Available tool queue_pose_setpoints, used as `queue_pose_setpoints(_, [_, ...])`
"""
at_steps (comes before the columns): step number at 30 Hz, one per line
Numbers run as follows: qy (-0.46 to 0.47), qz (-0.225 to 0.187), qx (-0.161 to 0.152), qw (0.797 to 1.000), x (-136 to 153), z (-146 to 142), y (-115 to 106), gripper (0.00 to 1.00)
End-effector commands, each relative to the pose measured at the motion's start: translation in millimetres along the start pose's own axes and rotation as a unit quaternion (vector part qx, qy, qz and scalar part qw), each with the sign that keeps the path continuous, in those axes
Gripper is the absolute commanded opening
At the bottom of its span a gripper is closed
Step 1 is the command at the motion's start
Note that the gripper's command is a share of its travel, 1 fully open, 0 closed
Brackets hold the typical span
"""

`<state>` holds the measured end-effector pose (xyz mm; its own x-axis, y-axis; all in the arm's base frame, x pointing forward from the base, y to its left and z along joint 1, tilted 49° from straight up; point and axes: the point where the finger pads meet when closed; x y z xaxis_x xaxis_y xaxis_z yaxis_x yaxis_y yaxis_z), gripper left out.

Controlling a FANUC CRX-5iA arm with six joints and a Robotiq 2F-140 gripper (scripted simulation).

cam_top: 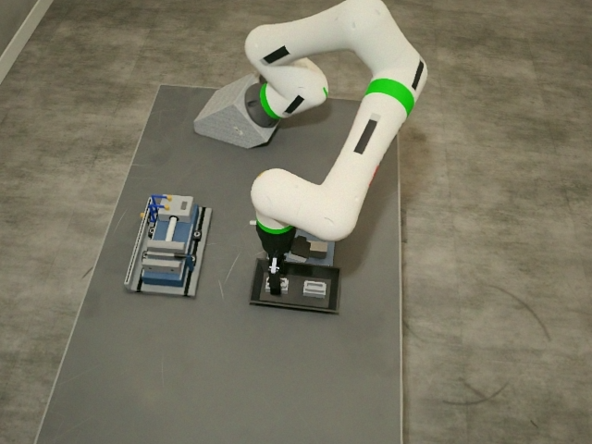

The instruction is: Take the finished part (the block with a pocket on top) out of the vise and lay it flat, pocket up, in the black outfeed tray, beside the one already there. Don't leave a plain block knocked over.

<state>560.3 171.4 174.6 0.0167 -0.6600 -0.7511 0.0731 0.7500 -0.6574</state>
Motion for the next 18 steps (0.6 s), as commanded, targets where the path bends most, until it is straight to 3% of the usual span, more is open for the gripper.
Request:
queue_pose_setpoints(1, [0.000,0.000,0.001,1.000,0,0,-1,0.46])
queue_pose_setpoints(12, [0.000,0.000,0.001,1.000,0,0,-3,0.46])
queue_pose_setpoints(18, [0.000,0.000,0.001,1.000,0,0,-15,0.46])
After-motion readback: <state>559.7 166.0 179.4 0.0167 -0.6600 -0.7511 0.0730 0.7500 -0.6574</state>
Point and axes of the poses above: the point where the finger pads meet when closed, its own y axis out along the fingers, its own z axis across the jaws, x = y × z, and after that the axes turned 10 degrees about y, right-handed
